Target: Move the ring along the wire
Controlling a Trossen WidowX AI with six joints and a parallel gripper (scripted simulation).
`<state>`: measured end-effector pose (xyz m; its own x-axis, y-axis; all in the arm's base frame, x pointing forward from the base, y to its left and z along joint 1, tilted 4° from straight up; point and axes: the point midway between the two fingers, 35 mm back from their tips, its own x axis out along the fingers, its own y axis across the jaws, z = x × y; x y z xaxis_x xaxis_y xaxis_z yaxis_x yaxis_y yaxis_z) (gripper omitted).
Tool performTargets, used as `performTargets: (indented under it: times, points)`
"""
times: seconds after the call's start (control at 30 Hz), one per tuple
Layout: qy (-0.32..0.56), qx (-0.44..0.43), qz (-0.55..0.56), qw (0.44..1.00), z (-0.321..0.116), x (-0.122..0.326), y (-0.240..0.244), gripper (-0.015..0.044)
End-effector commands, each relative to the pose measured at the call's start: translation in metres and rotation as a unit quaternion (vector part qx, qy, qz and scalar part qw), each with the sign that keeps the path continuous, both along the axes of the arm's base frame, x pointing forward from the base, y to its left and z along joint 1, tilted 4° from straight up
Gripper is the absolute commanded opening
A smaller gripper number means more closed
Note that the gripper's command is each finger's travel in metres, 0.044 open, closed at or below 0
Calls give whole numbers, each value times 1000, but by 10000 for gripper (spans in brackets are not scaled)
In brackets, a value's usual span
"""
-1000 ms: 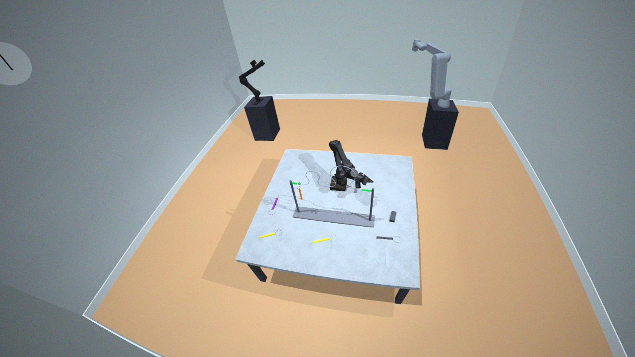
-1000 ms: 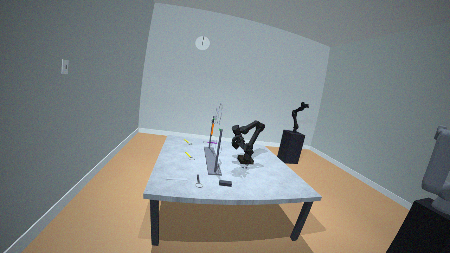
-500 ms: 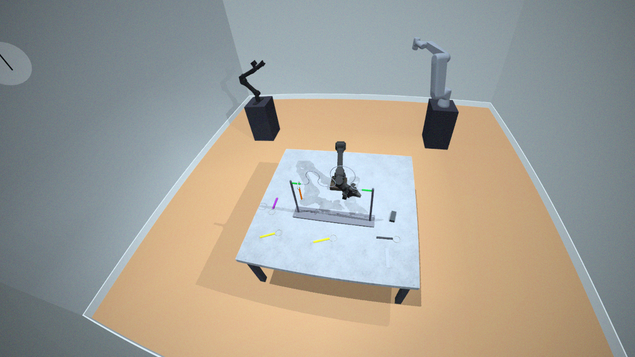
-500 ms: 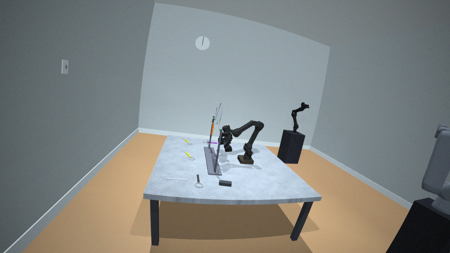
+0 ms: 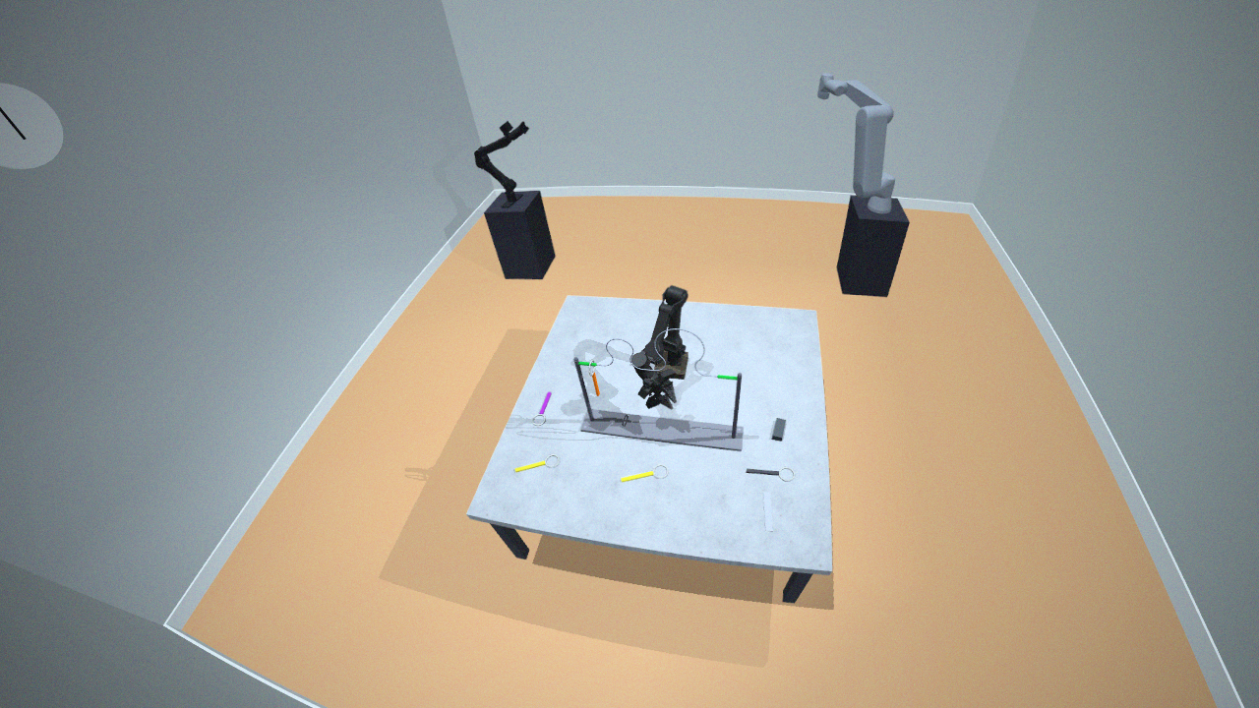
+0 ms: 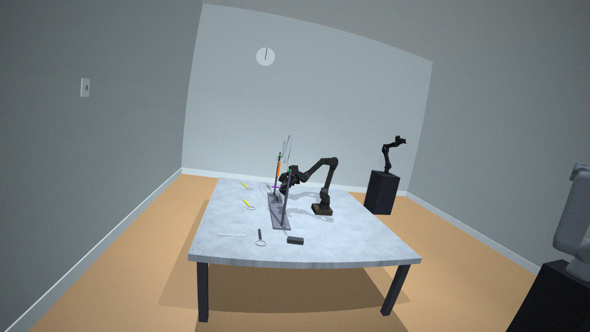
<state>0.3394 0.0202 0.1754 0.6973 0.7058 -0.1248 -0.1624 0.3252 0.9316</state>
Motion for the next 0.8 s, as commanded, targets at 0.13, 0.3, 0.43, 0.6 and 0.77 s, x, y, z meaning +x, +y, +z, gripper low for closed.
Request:
performTargets:
  times: [0.13,0.3,0.43,0.6,0.77]
  points:
    - [-123,-118,-89,981,-18,-3,-82,160]
    - [-184,-202,-141,952,-27,-15,-130,160]
    - [-222,-272,-179,919,-34,-31,-164,160]
    - [-255,-362,-220,869,-42,-57,-202,160]
    - [-276,-453,-254,809,-50,-88,-233,160]
